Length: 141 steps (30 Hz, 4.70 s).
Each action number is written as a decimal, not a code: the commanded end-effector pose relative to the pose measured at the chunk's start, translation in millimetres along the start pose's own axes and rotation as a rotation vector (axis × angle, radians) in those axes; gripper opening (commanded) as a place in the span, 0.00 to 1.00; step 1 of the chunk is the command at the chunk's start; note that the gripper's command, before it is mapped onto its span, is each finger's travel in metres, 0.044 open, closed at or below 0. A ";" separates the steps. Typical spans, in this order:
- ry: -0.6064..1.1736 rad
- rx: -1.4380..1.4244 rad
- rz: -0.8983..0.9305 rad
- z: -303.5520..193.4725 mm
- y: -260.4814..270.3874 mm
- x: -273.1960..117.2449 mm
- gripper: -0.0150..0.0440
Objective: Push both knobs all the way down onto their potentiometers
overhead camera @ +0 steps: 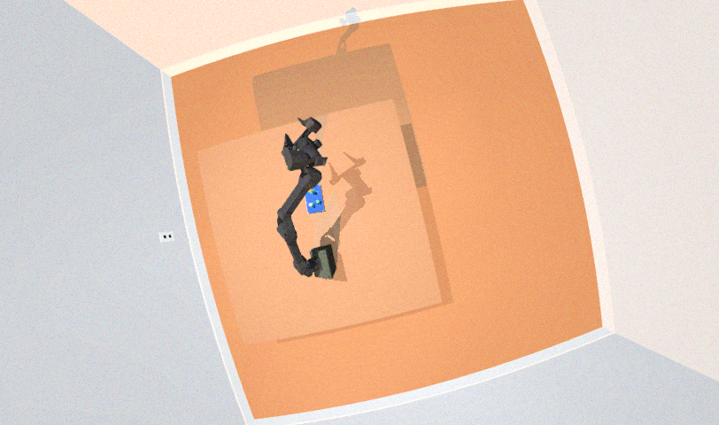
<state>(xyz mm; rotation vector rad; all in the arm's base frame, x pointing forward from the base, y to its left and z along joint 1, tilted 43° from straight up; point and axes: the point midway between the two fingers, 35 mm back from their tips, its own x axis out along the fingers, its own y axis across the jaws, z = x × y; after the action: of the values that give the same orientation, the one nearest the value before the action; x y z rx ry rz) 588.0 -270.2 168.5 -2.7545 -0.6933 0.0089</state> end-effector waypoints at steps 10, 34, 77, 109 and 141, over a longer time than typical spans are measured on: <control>-0.037 0.292 0.031 12.5 -1.8 5.2 0.49; -0.124 1.108 0.174 54.0 -15.6 14.2 0.25; -0.111 2.498 0.719 141.1 -75.1 0.8 0.25; 0.303 3.297 1.508 200.1 -149.9 -37.8 0.25; 1.646 3.199 2.669 235.8 -242.9 -97.6 0.25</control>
<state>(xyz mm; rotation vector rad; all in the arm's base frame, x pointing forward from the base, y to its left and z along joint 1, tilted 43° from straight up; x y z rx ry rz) 386.4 -52.3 6.0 -2.8292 -3.2708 0.1647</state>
